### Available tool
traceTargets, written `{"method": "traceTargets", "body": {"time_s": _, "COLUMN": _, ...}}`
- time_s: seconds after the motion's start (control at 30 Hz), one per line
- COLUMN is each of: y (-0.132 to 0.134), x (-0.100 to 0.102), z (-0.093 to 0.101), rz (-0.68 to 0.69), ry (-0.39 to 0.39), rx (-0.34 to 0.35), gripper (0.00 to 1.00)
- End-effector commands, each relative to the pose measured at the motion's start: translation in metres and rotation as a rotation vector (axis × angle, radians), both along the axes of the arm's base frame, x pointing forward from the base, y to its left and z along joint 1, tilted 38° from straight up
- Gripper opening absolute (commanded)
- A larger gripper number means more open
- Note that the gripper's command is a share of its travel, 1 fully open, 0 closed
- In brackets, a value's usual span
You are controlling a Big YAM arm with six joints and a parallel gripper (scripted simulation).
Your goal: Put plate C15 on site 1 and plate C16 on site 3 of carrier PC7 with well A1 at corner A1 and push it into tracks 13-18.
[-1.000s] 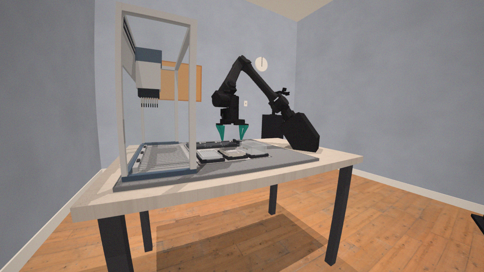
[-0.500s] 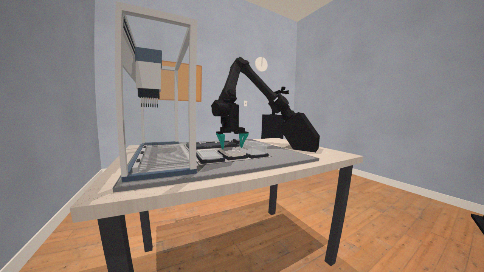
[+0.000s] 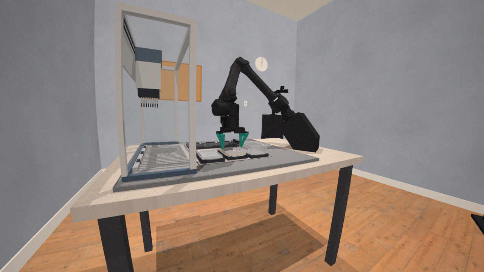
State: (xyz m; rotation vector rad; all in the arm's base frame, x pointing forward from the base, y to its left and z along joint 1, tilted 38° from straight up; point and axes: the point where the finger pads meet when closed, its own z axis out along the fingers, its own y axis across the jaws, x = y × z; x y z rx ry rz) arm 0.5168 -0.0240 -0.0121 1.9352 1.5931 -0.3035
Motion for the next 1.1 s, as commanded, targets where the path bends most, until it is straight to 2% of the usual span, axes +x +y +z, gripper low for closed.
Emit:
{"method": "traceTargets", "body": {"time_s": 0.0, "y": 0.018, "x": 0.016, "z": 0.021, "rz": 0.042, "ry": -0.054, "rx": 0.007, "gripper": 1.00}}
{"method": "traceTargets", "body": {"time_s": 0.43, "y": 0.018, "x": 0.016, "z": 0.021, "rz": 0.042, "ry": -0.054, "rx": 0.007, "gripper": 1.00}}
{"method": "traceTargets", "body": {"time_s": 0.47, "y": 0.020, "x": 0.021, "z": 0.015, "rz": 0.042, "ry": -0.039, "rx": 0.004, "gripper": 1.00}}
{"method": "traceTargets", "body": {"time_s": 0.6, "y": 0.020, "x": 0.021, "z": 0.015, "rz": 0.042, "ry": -0.039, "rx": 0.004, "gripper": 1.00}}
{"method": "traceTargets", "body": {"time_s": 0.63, "y": 0.017, "x": 0.006, "z": 0.005, "rz": 0.042, "ry": -0.008, "rx": -0.001, "gripper": 1.00}}
{"method": "traceTargets", "body": {"time_s": 0.67, "y": 0.017, "x": 0.005, "z": 0.004, "rz": 0.042, "ry": -0.006, "rx": -0.001, "gripper": 1.00}}
{"method": "traceTargets", "body": {"time_s": 0.77, "y": 0.018, "x": 0.012, "z": 0.009, "rz": 0.042, "ry": -0.019, "rx": 0.001, "gripper": 1.00}}
{"method": "traceTargets", "body": {"time_s": 1.07, "y": 0.018, "x": 0.012, "z": 0.009, "rz": 0.042, "ry": -0.020, "rx": 0.001, "gripper": 1.00}}
